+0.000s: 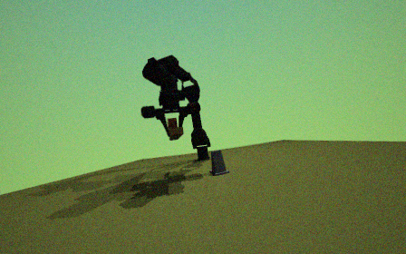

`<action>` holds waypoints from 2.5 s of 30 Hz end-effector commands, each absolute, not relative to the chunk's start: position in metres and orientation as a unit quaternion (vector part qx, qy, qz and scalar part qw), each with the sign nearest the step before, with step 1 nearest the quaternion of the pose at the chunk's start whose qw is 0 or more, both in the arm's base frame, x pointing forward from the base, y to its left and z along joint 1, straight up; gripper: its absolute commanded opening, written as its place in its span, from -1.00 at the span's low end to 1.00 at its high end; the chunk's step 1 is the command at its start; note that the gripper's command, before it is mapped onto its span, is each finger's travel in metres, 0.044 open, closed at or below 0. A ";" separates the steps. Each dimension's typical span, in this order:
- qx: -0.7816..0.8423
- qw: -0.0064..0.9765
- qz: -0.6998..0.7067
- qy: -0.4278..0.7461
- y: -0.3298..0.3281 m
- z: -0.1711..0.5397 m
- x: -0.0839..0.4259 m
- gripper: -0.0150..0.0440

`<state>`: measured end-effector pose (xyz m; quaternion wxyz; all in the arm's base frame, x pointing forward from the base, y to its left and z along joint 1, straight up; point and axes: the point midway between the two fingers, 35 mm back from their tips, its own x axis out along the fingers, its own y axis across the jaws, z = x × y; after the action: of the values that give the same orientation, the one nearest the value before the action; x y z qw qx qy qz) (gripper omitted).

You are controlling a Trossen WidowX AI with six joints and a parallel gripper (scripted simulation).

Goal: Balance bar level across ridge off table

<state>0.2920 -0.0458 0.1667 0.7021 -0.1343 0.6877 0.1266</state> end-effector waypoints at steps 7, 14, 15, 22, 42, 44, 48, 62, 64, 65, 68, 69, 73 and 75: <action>-0.131 0.705 0.126 0.686 -0.016 0.169 0.310 -0.49; -0.129 0.705 0.126 0.686 0.007 0.169 0.322 -0.49; -0.129 0.705 0.126 0.686 0.011 0.169 0.323 -0.49; -0.128 0.706 0.126 0.685 0.036 0.168 0.332 -0.49; -0.124 0.707 0.126 0.685 0.091 0.163 0.344 -0.49; -0.124 0.707 0.126 0.685 0.092 0.159 0.344 -0.49; -0.124 0.707 0.126 0.685 0.093 0.153 0.345 -0.49; -0.124 0.707 0.126 0.685 0.092 0.130 0.345 -0.49; -0.124 0.707 0.126 0.685 0.092 0.127 0.345 -0.49; -0.124 0.707 0.126 0.685 0.092 0.125 0.344 -0.49; -0.124 0.707 0.126 0.685 0.091 0.123 0.344 -0.49; -0.124 0.707 0.126 0.685 0.091 0.123 0.344 -0.49; -0.124 0.707 0.126 0.685 0.091 0.123 0.344 -0.49; -0.124 0.707 0.126 0.685 0.091 0.124 0.344 -0.49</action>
<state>0.3447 0.0910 0.1237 0.7065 -0.1266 0.6849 0.1252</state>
